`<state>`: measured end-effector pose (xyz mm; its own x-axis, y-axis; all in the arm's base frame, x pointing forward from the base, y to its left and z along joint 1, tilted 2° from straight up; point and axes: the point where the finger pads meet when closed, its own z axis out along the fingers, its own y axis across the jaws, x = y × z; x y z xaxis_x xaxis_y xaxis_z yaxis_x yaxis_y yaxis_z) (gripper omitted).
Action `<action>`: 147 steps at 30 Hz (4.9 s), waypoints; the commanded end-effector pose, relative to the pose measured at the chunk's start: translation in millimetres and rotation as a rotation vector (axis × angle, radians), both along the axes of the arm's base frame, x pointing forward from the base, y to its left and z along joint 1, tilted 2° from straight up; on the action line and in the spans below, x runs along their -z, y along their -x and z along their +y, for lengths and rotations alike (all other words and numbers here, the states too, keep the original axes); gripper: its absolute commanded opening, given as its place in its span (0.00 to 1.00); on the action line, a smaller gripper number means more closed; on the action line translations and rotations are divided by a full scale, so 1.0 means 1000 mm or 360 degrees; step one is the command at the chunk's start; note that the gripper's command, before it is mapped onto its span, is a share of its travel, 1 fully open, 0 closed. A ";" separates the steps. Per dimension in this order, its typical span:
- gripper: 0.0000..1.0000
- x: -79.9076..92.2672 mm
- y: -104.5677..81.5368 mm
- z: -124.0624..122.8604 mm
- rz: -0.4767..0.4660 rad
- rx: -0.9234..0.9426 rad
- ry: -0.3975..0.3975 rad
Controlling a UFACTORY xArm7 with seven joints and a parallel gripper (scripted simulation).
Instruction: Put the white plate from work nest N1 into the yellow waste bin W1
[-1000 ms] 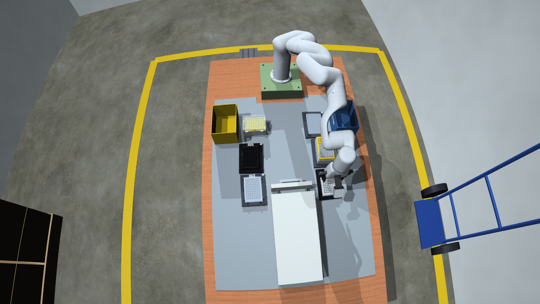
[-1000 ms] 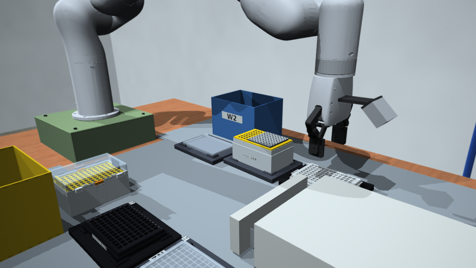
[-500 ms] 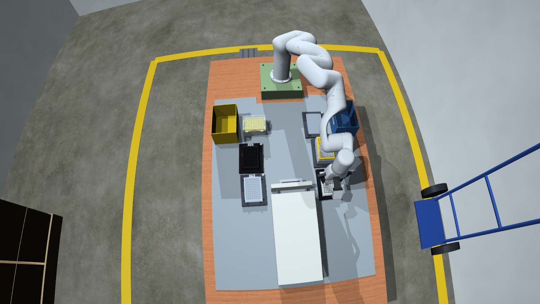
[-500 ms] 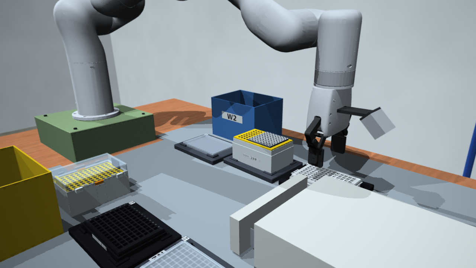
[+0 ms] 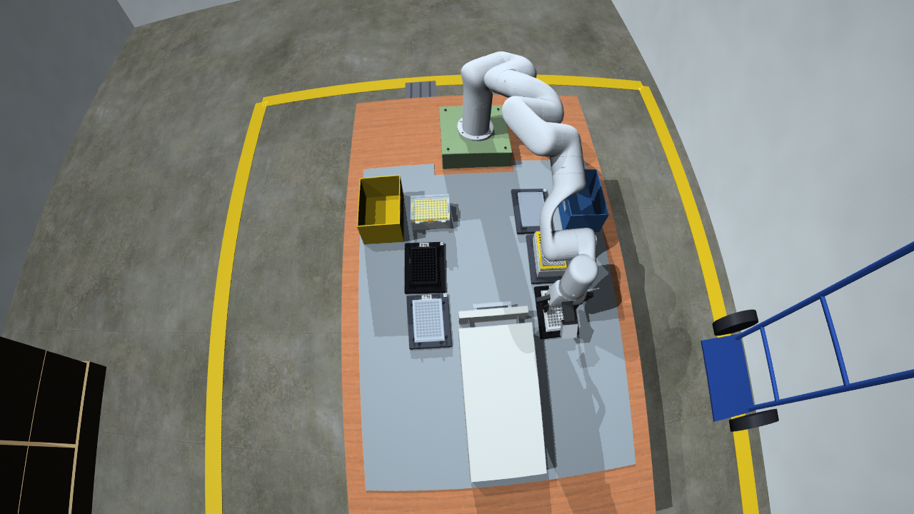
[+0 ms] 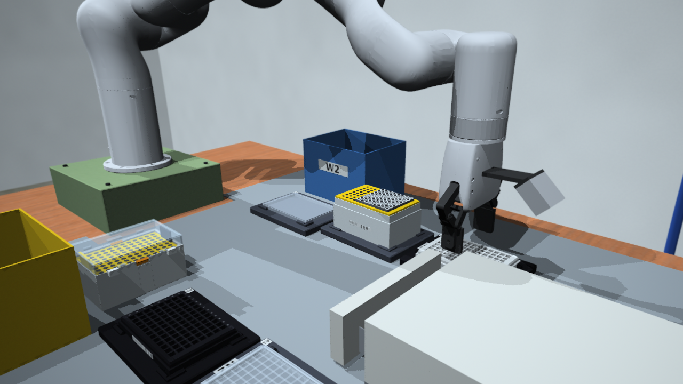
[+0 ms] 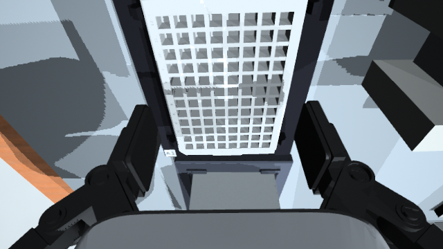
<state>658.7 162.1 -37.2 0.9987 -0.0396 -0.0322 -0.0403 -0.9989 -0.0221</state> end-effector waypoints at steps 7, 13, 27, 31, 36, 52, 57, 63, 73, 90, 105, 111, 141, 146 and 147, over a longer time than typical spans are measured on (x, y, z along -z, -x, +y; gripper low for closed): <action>1.00 0.003 -0.002 0.001 -0.0009 -0.0001 -0.0002; 1.00 0.003 -0.002 0.001 -0.0009 -0.0001 -0.0002; 1.00 0.010 -0.002 0.001 -0.0009 -0.0001 -0.0002; 1.00 0.012 -0.002 0.001 -0.0009 -0.0001 -0.0002; 1.00 0.016 -0.002 0.001 -0.0009 -0.0001 -0.0002; 1.00 0.023 -0.001 0.001 -0.0009 -0.0001 -0.0002; 1.00 0.023 -0.001 0.001 -0.0009 -0.0001 -0.0002; 1.00 0.023 -0.001 0.001 -0.0009 -0.0001 -0.0002; 0.00 0.022 -0.002 0.001 -0.0009 -0.0001 -0.0002; 0.00 0.022 -0.001 0.001 -0.0009 -0.0001 -0.0001; 0.00 0.022 -0.001 0.001 -0.0009 -0.0001 -0.0001; 0.00 0.022 -0.001 0.001 -0.0009 -0.0001 -0.0001; 0.00 0.010 -0.002 0.001 -0.0009 -0.0001 -0.0002; 0.00 0.008 -0.002 0.001 -0.0009 -0.0001 -0.0002; 0.00 0.007 -0.002 0.001 -0.0009 -0.0001 -0.0002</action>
